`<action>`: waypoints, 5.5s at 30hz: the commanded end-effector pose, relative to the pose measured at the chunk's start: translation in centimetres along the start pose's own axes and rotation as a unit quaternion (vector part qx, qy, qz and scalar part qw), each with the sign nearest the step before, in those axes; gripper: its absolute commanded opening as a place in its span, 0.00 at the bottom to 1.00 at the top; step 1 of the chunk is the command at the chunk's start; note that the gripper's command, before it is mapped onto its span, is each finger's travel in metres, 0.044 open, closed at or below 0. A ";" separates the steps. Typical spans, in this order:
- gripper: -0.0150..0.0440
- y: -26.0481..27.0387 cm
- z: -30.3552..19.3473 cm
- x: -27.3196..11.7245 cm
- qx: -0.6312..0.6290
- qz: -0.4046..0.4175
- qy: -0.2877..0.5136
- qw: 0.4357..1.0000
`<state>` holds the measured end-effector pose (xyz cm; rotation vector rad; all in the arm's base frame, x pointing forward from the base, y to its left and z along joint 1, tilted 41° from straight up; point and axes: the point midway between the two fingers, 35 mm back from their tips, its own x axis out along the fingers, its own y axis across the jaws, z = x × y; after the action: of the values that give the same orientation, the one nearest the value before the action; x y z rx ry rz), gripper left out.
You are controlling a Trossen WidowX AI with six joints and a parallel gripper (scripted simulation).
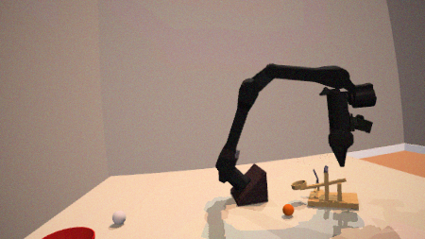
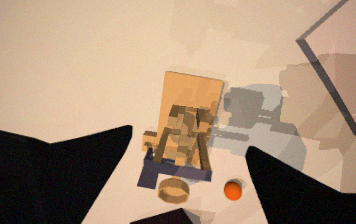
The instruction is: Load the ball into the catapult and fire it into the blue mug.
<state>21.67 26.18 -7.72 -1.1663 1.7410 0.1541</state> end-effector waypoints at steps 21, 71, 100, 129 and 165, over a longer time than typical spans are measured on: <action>1.00 -0.1 -0.1 6.2 0.000 0.000 0.001 1.000; 0.25 -0.1 0.0 4.4 0.002 0.001 0.001 1.000; 0.25 -0.2 -0.1 9.2 0.002 0.000 0.002 1.000; 1.00 -0.1 0.0 -1.1 0.002 0.003 0.003 1.000; 0.76 -9.2 -9.9 3.1 0.358 -0.004 0.003 0.934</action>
<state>22.51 15.69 -1.96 -0.6875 1.6163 -0.3883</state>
